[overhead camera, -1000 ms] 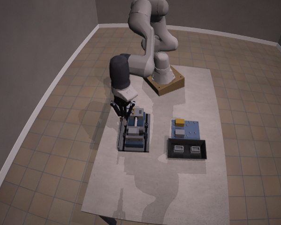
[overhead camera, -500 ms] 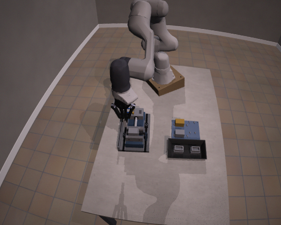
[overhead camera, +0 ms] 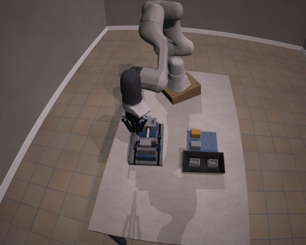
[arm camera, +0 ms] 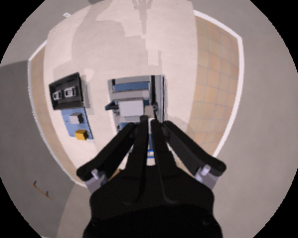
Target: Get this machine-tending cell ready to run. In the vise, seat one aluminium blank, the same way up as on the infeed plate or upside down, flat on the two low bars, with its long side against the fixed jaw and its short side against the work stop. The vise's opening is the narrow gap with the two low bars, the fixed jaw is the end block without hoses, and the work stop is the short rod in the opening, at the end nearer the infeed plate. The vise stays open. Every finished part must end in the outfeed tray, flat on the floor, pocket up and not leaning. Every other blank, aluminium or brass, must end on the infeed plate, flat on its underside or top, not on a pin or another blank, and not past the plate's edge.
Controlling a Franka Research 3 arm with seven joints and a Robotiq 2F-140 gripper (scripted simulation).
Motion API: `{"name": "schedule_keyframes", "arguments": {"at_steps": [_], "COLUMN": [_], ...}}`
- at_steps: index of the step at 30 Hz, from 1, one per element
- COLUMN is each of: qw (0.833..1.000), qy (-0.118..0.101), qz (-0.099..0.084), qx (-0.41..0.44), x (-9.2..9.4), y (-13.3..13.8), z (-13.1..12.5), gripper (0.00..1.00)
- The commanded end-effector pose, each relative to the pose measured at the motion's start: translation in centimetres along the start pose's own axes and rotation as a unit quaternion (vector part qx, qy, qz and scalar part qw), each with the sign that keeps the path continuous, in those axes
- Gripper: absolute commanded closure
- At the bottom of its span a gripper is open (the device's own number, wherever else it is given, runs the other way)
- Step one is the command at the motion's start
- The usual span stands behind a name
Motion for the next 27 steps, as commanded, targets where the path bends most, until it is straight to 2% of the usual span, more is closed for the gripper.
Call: {"name": "schedule_keyframes", "arguments": {"at_steps": [1,9,27], "qw": [1.000,1.000,1.000], "qy": [0.004,0.004,0.004], "qz": [0.000,0.000,0.000], "qx": [0.001,0.001,0.001], "x": [-0.6,-1.4,-1.6], "y": [0.2,0.2,0.2], "z": [0.2,0.2,0.2], "gripper": [1.00,1.00,1.00]}}
Point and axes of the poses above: the point where the finger pads meet when closed, its own x axis back along the fingers, its own y axis across the jaws, z = x × y, the point moved 1 cm from there along x, back along the fingers, and after that the axes turned 8 degrees about -x, right-handed, at the moved point
